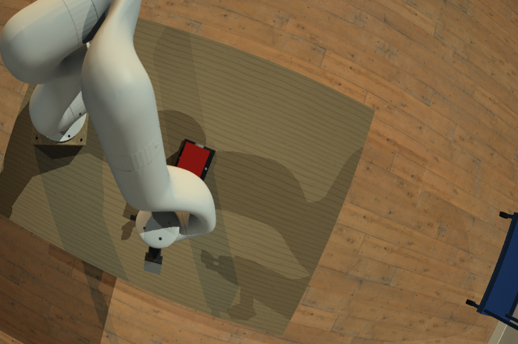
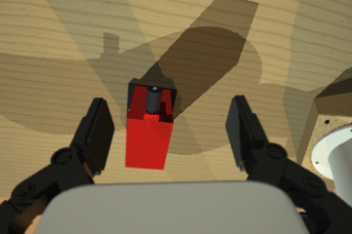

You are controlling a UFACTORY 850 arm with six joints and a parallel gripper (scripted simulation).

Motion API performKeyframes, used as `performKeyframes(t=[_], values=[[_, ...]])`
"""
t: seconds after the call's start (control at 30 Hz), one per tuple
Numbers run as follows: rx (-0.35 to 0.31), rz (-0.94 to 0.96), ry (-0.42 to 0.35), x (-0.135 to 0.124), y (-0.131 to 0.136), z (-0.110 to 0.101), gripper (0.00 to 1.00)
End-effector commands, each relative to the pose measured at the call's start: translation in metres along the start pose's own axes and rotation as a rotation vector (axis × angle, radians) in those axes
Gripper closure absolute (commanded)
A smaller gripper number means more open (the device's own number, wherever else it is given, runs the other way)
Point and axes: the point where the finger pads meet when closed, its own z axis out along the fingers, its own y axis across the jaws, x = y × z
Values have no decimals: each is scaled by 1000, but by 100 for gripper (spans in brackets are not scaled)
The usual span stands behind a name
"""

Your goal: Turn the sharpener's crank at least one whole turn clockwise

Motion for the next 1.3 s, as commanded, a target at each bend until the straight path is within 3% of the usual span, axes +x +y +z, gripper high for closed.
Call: performKeyframes(t=[0.0, 0.2, 0.5, 0.53, 1.27], values=[[25, 92, -90, -26, -11, 22, 0], [24, 187, -166, -52, -19, 41, 0], [24, 188, -167, -52, -19, 41, 0], [24, 188, -167, -52, -19, 41, 100], [24, 188, -167, -52, -19, 41, 100]])
